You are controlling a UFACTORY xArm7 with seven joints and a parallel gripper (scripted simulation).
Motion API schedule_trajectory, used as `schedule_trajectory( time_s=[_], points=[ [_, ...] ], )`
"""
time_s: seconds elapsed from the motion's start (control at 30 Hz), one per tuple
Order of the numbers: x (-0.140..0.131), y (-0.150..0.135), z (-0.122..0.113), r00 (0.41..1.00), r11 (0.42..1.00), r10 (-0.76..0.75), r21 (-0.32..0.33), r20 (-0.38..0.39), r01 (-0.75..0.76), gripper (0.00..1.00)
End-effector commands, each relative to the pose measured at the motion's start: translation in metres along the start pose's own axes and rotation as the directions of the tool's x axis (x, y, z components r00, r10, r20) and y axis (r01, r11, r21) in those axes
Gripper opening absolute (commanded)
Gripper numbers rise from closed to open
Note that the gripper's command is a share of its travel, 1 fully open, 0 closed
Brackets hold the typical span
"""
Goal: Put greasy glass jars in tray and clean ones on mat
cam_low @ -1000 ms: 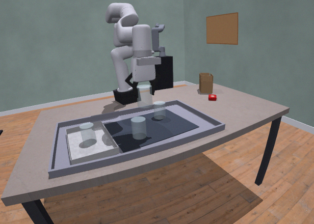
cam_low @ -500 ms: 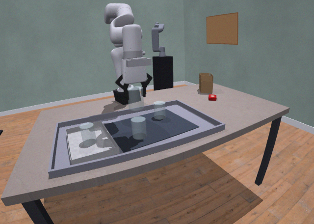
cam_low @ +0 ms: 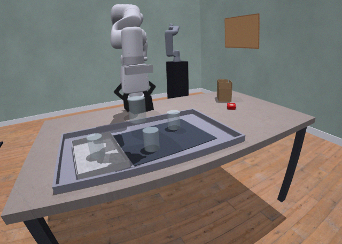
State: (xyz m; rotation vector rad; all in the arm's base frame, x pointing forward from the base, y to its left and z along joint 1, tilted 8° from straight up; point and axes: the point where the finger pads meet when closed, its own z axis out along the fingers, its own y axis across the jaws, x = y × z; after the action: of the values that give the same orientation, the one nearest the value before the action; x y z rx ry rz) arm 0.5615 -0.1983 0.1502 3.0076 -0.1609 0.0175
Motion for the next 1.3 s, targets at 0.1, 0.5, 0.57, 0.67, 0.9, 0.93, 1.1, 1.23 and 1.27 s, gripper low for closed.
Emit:
schedule_trajectory(
  time_s=[0.1,0.5,0.57,0.67,0.9,0.93,1.1,1.23,1.27],
  points=[
    [0.005,0.02,-0.003,1.0,1.0,-0.001,0.0,-0.006,0.001,0.0],
    [0.01,0.053,-0.003,1.0,1.0,-0.001,0.0,-0.006,0.001,0.0],
    [0.011,0.059,-0.003,1.0,1.0,-0.001,0.0,-0.006,0.001,0.0],
    [0.013,0.069,-0.003,1.0,1.0,-0.001,0.0,-0.006,0.001,0.0],
    [0.017,0.092,-0.003,1.0,1.0,-0.001,0.0,-0.006,0.001,0.0],
    [0.017,0.095,-0.003,1.0,1.0,-0.001,0.0,-0.006,0.001,0.0],
    [0.019,0.105,-0.003,1.0,1.0,-0.001,0.0,-0.006,0.001,0.0],
    [0.021,0.118,-0.003,1.0,1.0,-0.001,0.0,-0.006,0.001,0.0],
    [0.021,0.122,-0.003,1.0,1.0,-0.001,0.0,-0.006,0.001,0.0]
  ],
)
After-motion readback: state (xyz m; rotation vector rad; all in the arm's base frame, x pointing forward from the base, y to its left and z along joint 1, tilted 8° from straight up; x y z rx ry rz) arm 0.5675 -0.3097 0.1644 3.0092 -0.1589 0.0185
